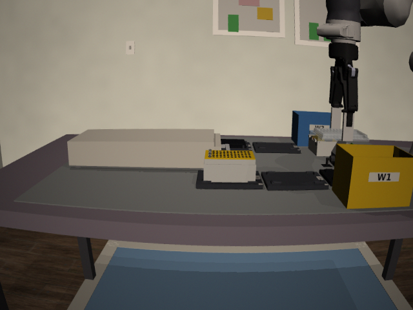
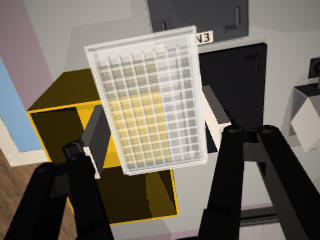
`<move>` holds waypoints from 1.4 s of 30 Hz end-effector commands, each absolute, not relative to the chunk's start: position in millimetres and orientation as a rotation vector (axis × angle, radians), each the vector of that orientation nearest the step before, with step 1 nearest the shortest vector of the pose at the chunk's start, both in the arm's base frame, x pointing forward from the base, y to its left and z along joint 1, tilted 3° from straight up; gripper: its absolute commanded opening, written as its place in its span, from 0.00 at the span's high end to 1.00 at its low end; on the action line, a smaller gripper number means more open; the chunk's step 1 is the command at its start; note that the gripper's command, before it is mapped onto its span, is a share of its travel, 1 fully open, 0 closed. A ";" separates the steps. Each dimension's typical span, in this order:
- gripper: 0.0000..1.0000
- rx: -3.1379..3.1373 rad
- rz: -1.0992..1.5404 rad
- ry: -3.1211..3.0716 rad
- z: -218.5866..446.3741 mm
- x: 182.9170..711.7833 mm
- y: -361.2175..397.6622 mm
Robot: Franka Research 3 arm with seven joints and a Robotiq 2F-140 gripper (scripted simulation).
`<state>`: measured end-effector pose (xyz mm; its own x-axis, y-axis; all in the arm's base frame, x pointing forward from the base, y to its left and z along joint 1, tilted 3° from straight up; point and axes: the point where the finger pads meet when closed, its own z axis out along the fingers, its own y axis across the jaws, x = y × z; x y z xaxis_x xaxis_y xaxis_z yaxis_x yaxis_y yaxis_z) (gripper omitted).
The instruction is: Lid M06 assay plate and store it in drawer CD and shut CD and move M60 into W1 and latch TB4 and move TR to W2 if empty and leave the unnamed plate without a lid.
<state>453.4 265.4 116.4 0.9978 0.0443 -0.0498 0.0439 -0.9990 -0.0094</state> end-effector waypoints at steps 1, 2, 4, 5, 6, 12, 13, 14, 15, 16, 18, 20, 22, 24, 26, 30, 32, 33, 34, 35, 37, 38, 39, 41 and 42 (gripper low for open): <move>1.00 -3.129 0.073 -0.024 117.5 448.3 271.2; 1.00 -3.129 0.073 -0.024 117.5 448.3 271.2; 1.00 -3.129 0.073 -0.024 117.7 443.8 274.2; 1.00 -3.129 0.073 -0.024 117.8 441.6 275.7; 1.00 -3.129 0.073 -0.024 118.0 439.4 277.2; 1.00 -3.129 0.073 -0.024 118.7 426.2 286.1; 1.00 -3.129 0.073 -0.024 118.8 424.0 287.6; 1.00 -3.129 0.073 -0.024 118.9 421.8 289.1; 1.00 -3.129 0.073 -0.024 119.0 419.6 290.6; 1.00 -3.129 0.073 -0.024 119.1 417.3 292.1; 1.00 -3.129 0.073 -0.024 119.3 415.1 293.6; 1.00 -3.129 0.073 -0.024 119.4 412.9 295.0; 1.00 -3.129 0.073 -0.024 119.6 408.5 298.0; 1.00 -3.129 0.073 -0.024 119.9 404.1 301.0; 1.00 -3.129 0.073 -0.024 120.1 399.7 304.0; 1.00 -3.129 0.073 -0.024 120.6 390.9 310.0; 1.00 -3.129 0.073 -0.024 120.8 386.4 312.9; 1.00 -3.129 0.073 -0.024 120.9 384.2 314.4; 1.00 -3.129 0.073 -0.024 121.1 382.0 315.9; 1.00 -3.129 0.073 -0.024 121.1 382.0 315.9; 1.00 -3.129 0.073 -0.024 121.2 379.8 317.4; 1.00 -3.129 0.073 -0.024 121.3 377.6 318.9; 1.00 -3.129 0.073 -0.024 121.4 375.4 320.4; 1.00 -3.129 0.073 -0.024 121.5 373.4 321.8; 1.00 -3.129 0.073 -0.024 121.5 373.4 321.8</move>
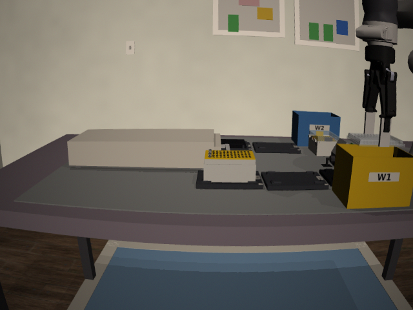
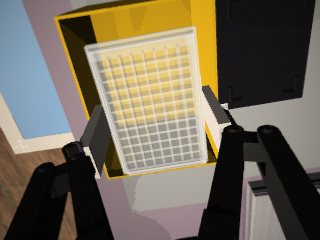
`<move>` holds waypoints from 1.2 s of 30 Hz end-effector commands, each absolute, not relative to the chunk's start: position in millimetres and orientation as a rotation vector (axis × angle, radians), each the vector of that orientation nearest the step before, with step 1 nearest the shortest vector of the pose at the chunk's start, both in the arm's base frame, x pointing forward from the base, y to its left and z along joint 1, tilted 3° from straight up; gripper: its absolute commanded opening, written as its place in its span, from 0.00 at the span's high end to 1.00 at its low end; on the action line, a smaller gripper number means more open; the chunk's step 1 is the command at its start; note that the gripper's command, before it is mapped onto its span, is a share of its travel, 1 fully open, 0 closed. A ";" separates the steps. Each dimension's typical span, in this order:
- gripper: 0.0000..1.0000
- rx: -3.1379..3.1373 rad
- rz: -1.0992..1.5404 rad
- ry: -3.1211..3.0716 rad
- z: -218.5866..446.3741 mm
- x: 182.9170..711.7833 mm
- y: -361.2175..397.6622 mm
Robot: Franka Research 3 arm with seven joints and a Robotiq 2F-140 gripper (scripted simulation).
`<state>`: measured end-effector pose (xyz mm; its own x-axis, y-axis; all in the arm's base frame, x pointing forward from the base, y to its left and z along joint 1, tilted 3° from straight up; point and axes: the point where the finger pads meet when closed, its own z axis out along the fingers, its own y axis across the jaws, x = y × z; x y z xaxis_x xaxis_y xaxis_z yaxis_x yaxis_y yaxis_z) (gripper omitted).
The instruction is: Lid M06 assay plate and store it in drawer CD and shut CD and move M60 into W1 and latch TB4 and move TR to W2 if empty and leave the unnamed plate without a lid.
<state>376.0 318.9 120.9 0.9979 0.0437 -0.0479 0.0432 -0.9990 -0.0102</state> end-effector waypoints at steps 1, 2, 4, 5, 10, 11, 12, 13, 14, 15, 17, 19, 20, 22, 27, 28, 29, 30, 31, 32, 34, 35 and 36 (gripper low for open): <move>1.00 -3.129 0.073 -0.024 121.5 373.4 321.8; 1.00 -3.129 0.073 -0.024 121.5 373.4 321.8; 1.00 -3.129 0.073 -0.024 121.5 373.4 321.8; 1.00 -3.129 0.073 -0.024 121.5 373.4 321.8; 1.00 -3.129 0.073 -0.024 121.5 373.4 321.8; 1.00 -3.129 0.073 -0.024 121.5 373.4 321.8; 1.00 -3.129 0.073 -0.024 121.5 373.4 321.8; 1.00 -3.129 0.073 -0.024 121.5 373.4 321.8; 1.00 -3.129 0.073 -0.024 121.5 373.4 321.8; 1.00 -3.129 0.073 -0.024 121.5 373.4 321.8; 1.00 -3.129 0.073 -0.024 121.5 373.4 321.8; 1.00 -3.129 0.073 -0.024 121.5 373.4 321.8; 1.00 -3.129 0.073 -0.024 121.5 373.4 321.8; 0.34 -3.129 0.073 -0.024 121.5 373.4 321.8; 0.34 -3.129 0.073 -0.024 121.5 373.4 321.8; 0.34 -3.129 0.073 -0.024 121.5 373.4 321.8; 0.34 -3.129 0.073 -0.024 121.5 373.4 321.8; 0.34 -3.129 0.073 -0.024 121.5 373.4 321.8; 0.34 -3.129 0.073 -0.024 121.5 373.4 321.8; 0.34 -3.129 0.073 -0.024 121.5 373.4 321.8; 0.34 -3.129 0.073 -0.024 121.5 373.4 321.8; 0.34 -3.129 0.073 -0.024 121.5 373.4 321.8; 0.34 -3.129 0.073 -0.024 121.5 373.4 321.8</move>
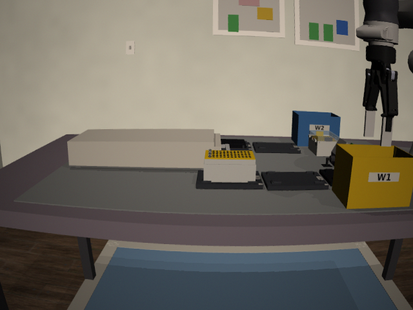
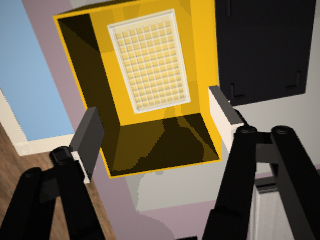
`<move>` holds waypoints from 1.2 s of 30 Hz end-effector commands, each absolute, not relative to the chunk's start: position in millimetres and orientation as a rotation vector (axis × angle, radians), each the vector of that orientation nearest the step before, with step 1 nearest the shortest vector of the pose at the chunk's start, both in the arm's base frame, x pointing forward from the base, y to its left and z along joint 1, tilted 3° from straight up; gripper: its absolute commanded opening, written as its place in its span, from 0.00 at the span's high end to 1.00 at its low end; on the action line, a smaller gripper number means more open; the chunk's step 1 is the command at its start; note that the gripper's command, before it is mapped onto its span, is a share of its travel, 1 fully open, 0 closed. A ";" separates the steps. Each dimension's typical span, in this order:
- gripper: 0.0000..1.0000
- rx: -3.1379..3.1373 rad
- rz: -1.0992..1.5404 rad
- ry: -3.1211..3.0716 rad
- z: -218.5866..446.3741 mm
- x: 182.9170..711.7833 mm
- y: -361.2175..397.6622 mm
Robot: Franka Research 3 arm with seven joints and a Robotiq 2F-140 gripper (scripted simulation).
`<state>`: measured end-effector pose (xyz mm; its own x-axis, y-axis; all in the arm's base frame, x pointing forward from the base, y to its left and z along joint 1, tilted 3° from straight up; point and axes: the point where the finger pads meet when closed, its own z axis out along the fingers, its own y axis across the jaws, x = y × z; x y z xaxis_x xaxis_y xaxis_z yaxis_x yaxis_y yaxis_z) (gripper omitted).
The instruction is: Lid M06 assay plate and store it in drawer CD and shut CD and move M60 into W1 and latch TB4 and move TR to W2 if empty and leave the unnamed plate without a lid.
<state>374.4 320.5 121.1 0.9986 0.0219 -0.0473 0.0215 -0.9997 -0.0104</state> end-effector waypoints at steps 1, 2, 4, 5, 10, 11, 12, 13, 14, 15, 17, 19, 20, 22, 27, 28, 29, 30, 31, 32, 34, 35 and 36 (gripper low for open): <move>0.34 -3.129 0.073 -0.024 121.5 373.4 321.8; 0.34 -3.129 0.073 -0.024 121.5 373.4 321.8; 0.34 -3.129 0.073 -0.024 121.5 373.4 321.8; 0.34 -3.129 0.073 -0.024 121.5 373.4 321.8; 0.34 -3.129 0.073 -0.024 121.5 373.4 321.8; 0.34 -3.129 0.073 -0.024 121.5 373.4 321.8; 0.34 -3.129 0.073 -0.024 121.5 373.4 321.8; 0.34 -3.129 0.073 -0.024 121.5 373.4 321.8; 1.00 -3.128 0.072 -0.059 122.3 372.8 317.9; 1.00 -3.128 0.072 -0.059 123.0 372.2 314.0; 1.00 -3.128 0.072 -0.059 124.4 371.0 306.2; 1.00 -3.128 0.072 -0.059 125.9 369.8 298.4; 1.00 -3.128 0.072 -0.059 126.6 369.2 294.5; 1.00 -3.128 0.072 -0.059 128.0 368.0 286.8; 1.00 -3.128 0.072 -0.059 130.2 366.2 275.1; 1.00 -3.128 0.072 -0.059 130.9 365.6 271.2; 1.00 -3.128 0.072 -0.059 131.7 365.0 267.3; 1.00 -3.128 0.072 -0.059 132.4 364.4 263.4; 1.00 -3.128 0.072 -0.059 133.1 363.8 259.5; 1.00 -3.128 0.072 -0.059 133.8 363.2 255.6; 1.00 -3.128 0.072 -0.059 135.3 362.0 247.9; 1.00 -3.128 0.072 -0.059 136.0 361.4 244.0; 1.00 -3.128 0.072 -0.059 136.7 360.8 240.1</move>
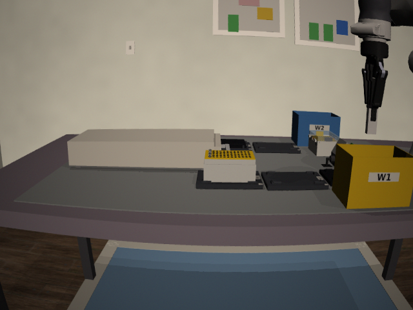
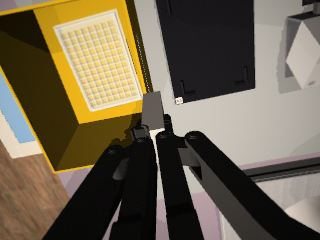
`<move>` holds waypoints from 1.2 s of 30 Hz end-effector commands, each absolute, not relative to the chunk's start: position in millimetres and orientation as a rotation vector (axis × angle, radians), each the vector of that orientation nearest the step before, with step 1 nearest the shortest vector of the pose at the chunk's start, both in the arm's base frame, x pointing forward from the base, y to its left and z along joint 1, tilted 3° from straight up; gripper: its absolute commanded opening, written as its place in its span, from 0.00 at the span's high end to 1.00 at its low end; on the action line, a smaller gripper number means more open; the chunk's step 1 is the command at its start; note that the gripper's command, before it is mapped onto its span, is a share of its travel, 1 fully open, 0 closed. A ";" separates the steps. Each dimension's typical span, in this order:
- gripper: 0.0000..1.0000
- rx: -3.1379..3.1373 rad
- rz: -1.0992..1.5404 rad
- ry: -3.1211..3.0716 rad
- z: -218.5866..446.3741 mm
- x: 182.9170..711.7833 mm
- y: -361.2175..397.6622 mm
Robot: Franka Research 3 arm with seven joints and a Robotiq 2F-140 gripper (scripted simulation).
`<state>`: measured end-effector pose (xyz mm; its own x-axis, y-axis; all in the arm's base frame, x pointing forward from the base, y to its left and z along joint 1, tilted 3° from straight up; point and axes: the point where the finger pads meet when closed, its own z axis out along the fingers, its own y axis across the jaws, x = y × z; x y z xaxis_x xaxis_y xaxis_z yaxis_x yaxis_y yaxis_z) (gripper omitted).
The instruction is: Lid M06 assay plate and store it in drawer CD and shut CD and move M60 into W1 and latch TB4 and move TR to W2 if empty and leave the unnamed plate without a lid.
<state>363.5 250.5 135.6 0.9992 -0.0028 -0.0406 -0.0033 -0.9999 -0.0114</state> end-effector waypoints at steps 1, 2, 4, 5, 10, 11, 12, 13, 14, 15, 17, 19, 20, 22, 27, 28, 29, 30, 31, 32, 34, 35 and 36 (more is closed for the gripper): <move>1.00 -3.128 0.072 -0.059 137.5 360.2 236.2; 1.00 -3.128 0.072 -0.059 138.2 359.7 232.3; 1.00 -3.128 0.072 -0.059 139.6 358.5 224.5; 1.00 -3.128 0.072 -0.059 140.3 357.9 220.7; 1.00 -3.128 0.072 -0.059 142.5 356.1 209.0; 1.00 -3.128 0.072 -0.059 143.2 355.5 205.1; 1.00 -3.128 0.072 -0.059 144.0 354.9 201.2; 1.00 -3.128 0.072 -0.059 144.7 354.3 197.3; 1.00 -3.128 0.072 -0.059 145.4 353.7 193.4; 1.00 -3.128 0.072 -0.059 146.1 353.1 189.5; 1.00 -3.128 0.072 -0.059 147.6 351.9 181.8; 1.00 -3.128 0.072 -0.059 149.0 350.7 174.0; 1.00 -3.128 0.072 -0.059 149.8 350.1 170.1; 1.00 -3.128 0.072 -0.059 151.2 348.9 162.3; 1.00 -3.128 0.072 -0.059 153.4 347.1 150.7; 1.00 -3.128 0.072 -0.059 154.1 346.5 146.8; 1.00 -3.128 0.072 -0.059 154.8 345.9 142.9; 1.00 -3.128 0.072 -0.059 155.5 345.3 139.0; 1.00 -3.128 0.072 -0.059 156.3 344.8 135.1; 1.00 -3.128 0.072 -0.059 157.0 344.2 131.2; 1.00 -3.128 0.072 -0.059 158.4 343.0 123.4; 1.00 -3.128 0.072 -0.059 159.2 342.4 119.5; 1.00 -3.128 0.072 -0.059 159.9 341.8 115.7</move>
